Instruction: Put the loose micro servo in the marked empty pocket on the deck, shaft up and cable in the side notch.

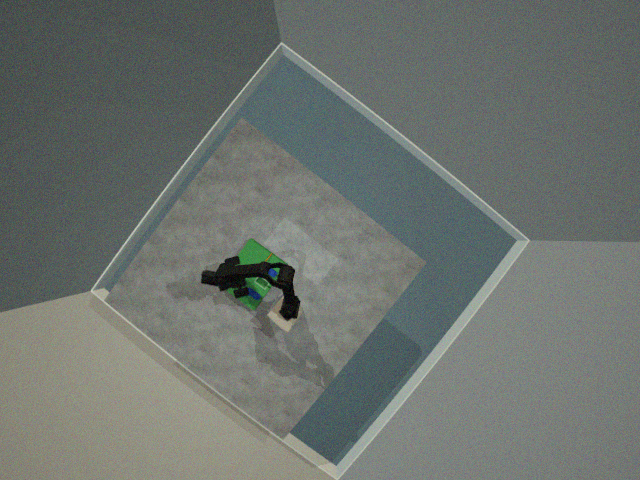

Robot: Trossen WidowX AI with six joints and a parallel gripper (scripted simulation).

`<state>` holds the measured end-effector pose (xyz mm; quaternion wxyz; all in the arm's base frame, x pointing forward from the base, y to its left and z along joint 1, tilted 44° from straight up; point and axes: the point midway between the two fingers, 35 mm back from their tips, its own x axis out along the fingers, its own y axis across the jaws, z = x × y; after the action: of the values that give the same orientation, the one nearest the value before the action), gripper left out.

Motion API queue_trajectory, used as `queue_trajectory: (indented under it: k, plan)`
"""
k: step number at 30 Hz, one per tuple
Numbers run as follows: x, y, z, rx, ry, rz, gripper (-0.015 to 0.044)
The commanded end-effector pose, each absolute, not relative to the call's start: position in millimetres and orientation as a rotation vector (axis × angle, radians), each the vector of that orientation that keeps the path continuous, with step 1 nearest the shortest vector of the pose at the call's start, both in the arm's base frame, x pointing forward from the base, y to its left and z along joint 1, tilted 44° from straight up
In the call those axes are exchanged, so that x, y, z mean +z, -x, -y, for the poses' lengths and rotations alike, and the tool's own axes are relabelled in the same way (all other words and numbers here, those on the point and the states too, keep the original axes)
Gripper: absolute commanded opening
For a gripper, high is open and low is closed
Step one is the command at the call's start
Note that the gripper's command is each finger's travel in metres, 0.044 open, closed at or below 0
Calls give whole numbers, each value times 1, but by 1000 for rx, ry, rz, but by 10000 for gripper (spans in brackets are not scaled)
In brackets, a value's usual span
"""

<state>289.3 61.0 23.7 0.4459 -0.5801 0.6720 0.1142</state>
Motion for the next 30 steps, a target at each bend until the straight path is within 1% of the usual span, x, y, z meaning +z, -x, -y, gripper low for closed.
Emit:
queue_trajectory:
  k: [1, 22, 30]
  plan:
    - [24, -289, -62, 178, 1352, -1649, 0]
    - [24, -289, -62, -395, 787, -1495, 0]
    - [25, -285, -61, -432, 746, -1480, 0]
